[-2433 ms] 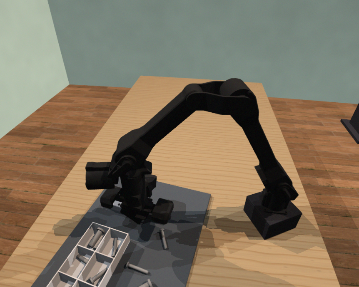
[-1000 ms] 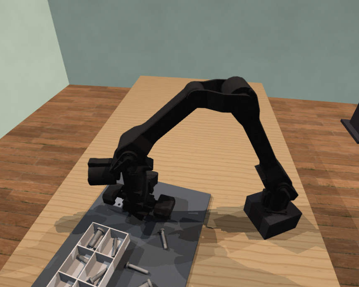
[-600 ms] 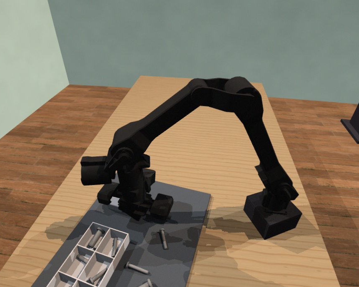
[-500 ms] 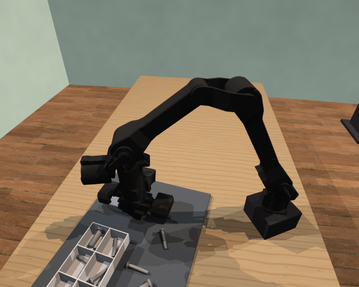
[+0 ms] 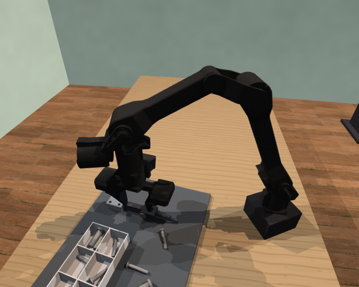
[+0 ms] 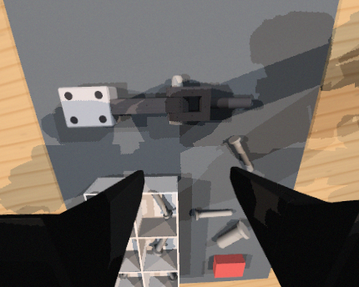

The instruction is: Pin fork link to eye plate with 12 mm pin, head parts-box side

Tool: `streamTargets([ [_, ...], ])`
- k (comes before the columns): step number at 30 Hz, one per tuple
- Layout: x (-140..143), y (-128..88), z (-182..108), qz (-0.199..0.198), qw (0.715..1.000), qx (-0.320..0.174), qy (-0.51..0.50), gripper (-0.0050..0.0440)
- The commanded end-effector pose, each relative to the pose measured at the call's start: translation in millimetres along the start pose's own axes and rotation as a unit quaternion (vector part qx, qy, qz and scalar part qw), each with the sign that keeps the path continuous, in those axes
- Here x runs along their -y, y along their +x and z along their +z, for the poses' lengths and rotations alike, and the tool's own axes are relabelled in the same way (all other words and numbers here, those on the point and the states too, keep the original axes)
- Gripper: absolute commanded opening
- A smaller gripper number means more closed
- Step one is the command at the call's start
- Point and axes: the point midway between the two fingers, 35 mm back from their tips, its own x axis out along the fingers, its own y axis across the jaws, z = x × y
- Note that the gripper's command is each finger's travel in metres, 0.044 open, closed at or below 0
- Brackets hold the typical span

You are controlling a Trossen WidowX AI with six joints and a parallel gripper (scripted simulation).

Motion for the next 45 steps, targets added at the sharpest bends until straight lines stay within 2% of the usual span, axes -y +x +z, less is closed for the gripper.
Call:
streamTargets([
  [1, 0.2, -0.5, -0.1, 0.0, 1.0, 0.0, 0.001, 0.0384],
  [3, 0.2, -0.5, -0.1, 0.0, 1.0, 0.0, 0.001, 0.0432],
  [4, 0.2, -0.5, -0.1, 0.0, 1.0, 0.0, 0.001, 0.044],
  [45, 0.2, -0.5, -0.1, 0.0, 1.0, 0.0, 0.001, 0.044],
])
